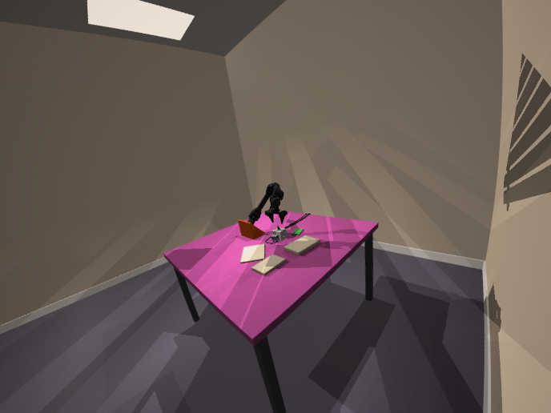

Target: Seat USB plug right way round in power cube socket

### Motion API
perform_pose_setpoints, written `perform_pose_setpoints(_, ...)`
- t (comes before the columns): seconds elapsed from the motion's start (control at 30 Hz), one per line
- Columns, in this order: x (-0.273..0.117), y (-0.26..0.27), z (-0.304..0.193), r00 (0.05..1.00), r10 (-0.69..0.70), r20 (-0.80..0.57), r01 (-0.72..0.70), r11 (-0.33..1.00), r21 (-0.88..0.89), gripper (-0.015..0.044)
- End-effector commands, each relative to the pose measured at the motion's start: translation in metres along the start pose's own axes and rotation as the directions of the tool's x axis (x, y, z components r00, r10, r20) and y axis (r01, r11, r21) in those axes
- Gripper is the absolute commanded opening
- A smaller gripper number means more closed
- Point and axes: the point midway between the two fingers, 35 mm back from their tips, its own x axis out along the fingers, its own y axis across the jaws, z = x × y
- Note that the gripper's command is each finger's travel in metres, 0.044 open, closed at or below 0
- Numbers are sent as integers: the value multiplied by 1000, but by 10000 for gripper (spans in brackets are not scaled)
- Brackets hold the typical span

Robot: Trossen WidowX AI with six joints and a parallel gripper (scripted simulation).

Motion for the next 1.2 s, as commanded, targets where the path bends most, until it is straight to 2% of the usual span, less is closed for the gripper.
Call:
perform_pose_setpoints(0.0,5,-1,0,1000,-3,-2,3,1000,6,440)
perform_pose_setpoints(0.87,27,-1,-1,1000,-2,-3,2,1000,6,440)
perform_pose_setpoints(1.17,25,-1,0,1000,-4,2,4,1000,1,204)
